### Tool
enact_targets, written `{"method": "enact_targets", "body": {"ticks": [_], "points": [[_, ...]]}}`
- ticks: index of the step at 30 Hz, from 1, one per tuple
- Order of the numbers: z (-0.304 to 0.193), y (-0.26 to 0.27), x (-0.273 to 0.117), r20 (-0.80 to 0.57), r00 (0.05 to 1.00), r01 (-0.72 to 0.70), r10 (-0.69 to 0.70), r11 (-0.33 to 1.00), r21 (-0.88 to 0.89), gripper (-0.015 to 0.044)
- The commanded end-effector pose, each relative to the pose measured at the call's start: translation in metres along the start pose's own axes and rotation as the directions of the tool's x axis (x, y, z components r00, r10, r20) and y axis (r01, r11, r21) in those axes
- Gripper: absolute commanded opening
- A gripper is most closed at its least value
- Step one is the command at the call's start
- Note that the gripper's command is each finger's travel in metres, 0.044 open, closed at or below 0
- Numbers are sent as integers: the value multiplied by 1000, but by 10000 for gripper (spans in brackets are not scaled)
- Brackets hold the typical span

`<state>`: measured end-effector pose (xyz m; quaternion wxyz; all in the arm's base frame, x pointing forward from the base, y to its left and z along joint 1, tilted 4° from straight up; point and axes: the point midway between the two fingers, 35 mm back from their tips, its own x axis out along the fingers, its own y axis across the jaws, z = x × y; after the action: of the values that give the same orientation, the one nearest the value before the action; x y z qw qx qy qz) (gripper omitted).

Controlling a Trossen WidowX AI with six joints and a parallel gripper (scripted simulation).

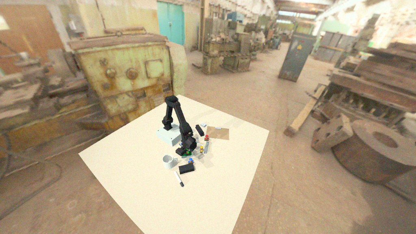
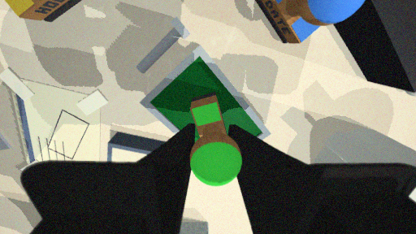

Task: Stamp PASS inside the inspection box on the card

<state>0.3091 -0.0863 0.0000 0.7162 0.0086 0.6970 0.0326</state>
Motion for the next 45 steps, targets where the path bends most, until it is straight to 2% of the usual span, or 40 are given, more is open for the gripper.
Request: {"method": "enact_targets", "body": {"ticks": [1,45], "points": [[1,0,3,1,1000,-3,3,1000,1,0],[1,0,-5,1,1000,-3,3,1000,1,0]]}}
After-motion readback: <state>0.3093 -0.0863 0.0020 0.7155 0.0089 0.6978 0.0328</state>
